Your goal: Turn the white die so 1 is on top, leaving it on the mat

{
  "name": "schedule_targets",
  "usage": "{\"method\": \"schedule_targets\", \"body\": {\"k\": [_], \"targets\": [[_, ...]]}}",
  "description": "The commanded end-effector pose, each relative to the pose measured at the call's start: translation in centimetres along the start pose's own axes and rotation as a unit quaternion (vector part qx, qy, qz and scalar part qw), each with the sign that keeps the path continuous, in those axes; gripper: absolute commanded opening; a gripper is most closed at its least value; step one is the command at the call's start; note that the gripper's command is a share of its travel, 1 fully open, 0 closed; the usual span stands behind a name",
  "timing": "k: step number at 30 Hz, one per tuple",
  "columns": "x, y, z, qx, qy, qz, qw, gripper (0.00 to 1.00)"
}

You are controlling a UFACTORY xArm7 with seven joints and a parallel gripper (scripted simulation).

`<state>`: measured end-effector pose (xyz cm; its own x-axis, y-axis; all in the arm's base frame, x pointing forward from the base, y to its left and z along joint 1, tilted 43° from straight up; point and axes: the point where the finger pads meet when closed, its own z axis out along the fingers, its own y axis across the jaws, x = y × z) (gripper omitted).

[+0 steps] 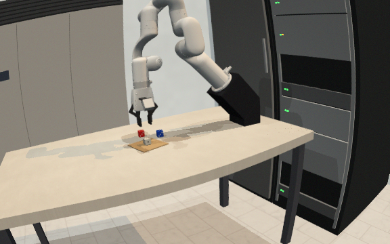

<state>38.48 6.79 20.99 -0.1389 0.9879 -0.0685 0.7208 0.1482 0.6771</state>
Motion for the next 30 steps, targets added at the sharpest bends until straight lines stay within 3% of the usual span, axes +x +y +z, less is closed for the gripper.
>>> {"method": "schedule_targets", "body": {"k": [1,30], "targets": [[0.0,0.1,0.0,-0.001,0.000,0.000,1.000,0.47],[0.0,0.1,3.5,-0.001,0.000,0.000,1.000,0.47]]}}
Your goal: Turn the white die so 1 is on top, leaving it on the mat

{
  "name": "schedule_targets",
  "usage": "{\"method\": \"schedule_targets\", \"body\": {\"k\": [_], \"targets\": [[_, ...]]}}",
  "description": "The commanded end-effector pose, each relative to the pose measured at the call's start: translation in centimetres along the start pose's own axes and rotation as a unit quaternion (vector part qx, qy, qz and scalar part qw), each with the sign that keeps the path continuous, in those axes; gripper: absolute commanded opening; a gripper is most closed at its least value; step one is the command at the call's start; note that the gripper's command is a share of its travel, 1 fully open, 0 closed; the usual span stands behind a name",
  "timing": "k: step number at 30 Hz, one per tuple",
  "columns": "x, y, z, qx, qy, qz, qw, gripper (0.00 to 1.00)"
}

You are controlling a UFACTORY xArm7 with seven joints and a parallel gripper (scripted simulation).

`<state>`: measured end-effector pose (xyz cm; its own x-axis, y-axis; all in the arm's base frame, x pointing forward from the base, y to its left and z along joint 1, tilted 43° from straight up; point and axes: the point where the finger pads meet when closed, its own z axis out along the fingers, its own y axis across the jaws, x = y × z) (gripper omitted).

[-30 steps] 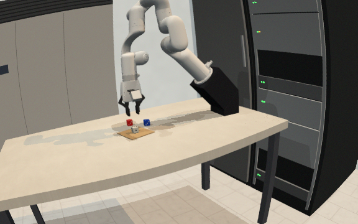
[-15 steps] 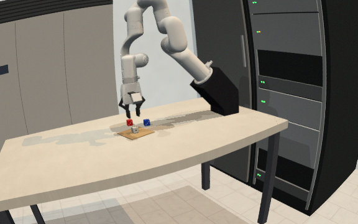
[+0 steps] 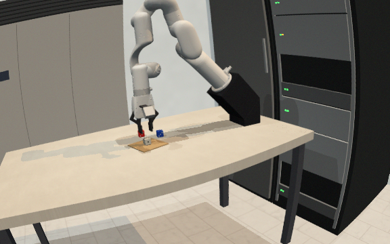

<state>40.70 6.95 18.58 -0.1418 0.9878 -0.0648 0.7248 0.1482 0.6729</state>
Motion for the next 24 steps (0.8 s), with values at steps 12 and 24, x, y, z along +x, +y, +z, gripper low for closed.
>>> {"method": "schedule_targets", "body": {"k": [12,24], "targets": [[0.0,0.1,1.4,-0.004,-0.003,0.000,1.000,0.47],[0.0,0.1,1.9,-0.004,-0.003,0.000,1.000,0.47]]}}
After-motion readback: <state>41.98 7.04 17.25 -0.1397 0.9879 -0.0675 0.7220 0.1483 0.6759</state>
